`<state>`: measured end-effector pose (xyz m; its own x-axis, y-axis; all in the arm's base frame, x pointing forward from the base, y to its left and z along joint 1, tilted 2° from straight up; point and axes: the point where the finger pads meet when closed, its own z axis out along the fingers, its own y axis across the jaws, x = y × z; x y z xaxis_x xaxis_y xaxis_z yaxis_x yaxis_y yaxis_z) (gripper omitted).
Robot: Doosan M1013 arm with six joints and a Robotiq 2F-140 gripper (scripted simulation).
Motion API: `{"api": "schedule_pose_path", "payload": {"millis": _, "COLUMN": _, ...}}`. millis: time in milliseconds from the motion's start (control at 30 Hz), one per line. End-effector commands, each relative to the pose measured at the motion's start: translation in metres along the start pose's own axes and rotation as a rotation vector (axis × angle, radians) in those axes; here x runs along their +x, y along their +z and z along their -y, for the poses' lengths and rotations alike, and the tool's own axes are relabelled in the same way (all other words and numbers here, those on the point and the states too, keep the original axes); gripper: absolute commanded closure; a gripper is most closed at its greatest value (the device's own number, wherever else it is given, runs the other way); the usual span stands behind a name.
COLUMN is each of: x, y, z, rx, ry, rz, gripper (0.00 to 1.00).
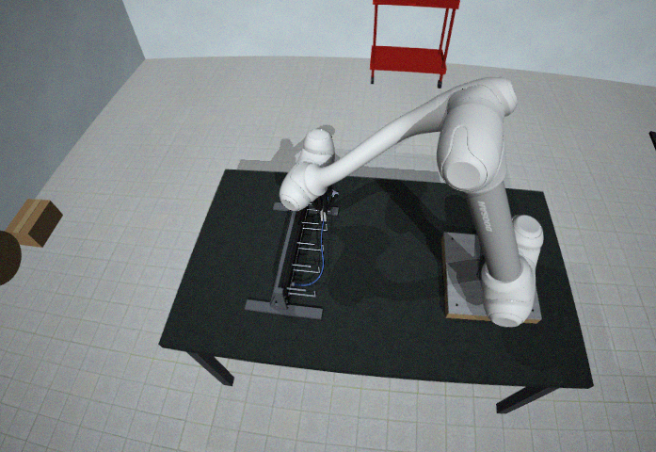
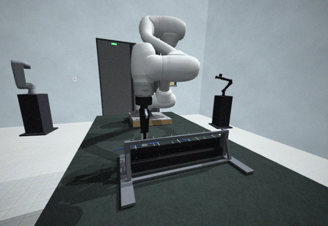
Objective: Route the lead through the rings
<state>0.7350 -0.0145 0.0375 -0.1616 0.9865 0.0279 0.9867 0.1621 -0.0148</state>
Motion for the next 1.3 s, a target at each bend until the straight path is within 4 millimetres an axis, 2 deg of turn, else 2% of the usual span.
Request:
{"api": "schedule_pose_path", "payload": {"millis": 0, "x": 0.0, "y": 0.0, "z": -0.001, "rx": 0.0, "ry": 0.0, "rz": 0.0, "gripper": 1.0}}
{"api": "schedule_pose_path", "payload": {"millis": 1267, "x": 0.0, "y": 0.0, "z": -0.039, "rx": 0.0, "ry": 0.0, "rz": 0.0, "gripper": 1.0}}
